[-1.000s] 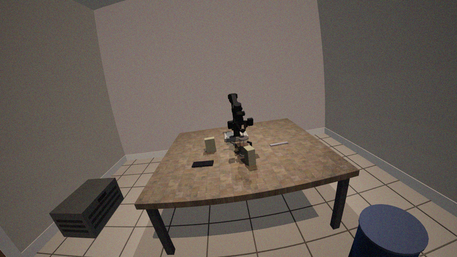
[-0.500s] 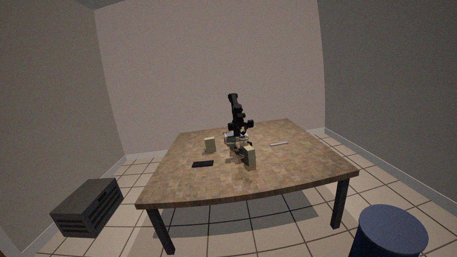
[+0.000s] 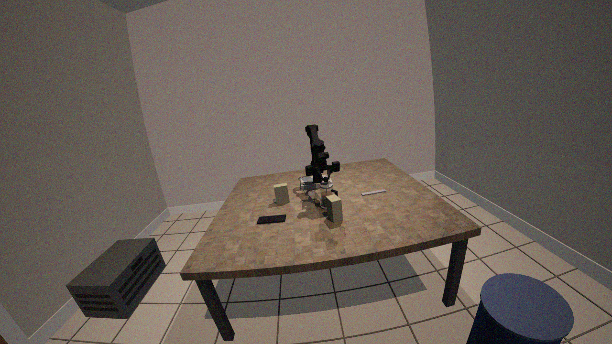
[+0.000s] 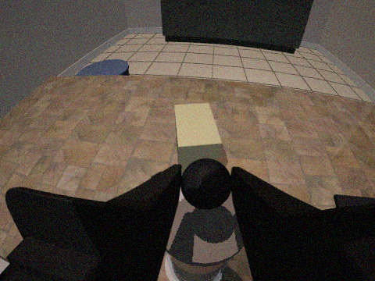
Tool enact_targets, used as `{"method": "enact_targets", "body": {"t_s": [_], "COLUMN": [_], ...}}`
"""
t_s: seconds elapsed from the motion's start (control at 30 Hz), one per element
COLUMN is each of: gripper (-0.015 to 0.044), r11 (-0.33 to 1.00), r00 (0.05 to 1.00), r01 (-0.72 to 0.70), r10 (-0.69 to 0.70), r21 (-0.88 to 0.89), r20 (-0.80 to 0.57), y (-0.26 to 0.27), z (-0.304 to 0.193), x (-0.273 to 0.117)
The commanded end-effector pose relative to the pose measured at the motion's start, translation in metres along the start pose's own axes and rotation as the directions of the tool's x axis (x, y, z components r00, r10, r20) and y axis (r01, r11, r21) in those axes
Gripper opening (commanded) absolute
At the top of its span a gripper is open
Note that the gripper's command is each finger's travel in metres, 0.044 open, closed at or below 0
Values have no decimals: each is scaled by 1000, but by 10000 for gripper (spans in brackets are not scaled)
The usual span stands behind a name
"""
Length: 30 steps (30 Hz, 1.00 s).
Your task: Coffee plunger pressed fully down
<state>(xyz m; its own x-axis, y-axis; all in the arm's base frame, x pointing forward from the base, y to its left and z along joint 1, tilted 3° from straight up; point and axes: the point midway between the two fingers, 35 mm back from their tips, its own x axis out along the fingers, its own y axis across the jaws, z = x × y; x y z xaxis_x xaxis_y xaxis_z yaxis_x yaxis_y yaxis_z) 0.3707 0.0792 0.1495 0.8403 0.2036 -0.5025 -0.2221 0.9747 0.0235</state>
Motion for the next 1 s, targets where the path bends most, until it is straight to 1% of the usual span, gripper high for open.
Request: {"method": "enact_targets", "body": {"t_s": [0.0,0.77,0.97], "gripper": [114,114,271], "r11": [1000,1000,1000], "r00": [1000,1000,1000], "r01": [0,0,0], "r10": [0,0,0], "r21": [11,1,1], "r20": [-20,-7,-7], "y": [0,0,0], "z": [-5,0,0], "x": [3,2,2]}}
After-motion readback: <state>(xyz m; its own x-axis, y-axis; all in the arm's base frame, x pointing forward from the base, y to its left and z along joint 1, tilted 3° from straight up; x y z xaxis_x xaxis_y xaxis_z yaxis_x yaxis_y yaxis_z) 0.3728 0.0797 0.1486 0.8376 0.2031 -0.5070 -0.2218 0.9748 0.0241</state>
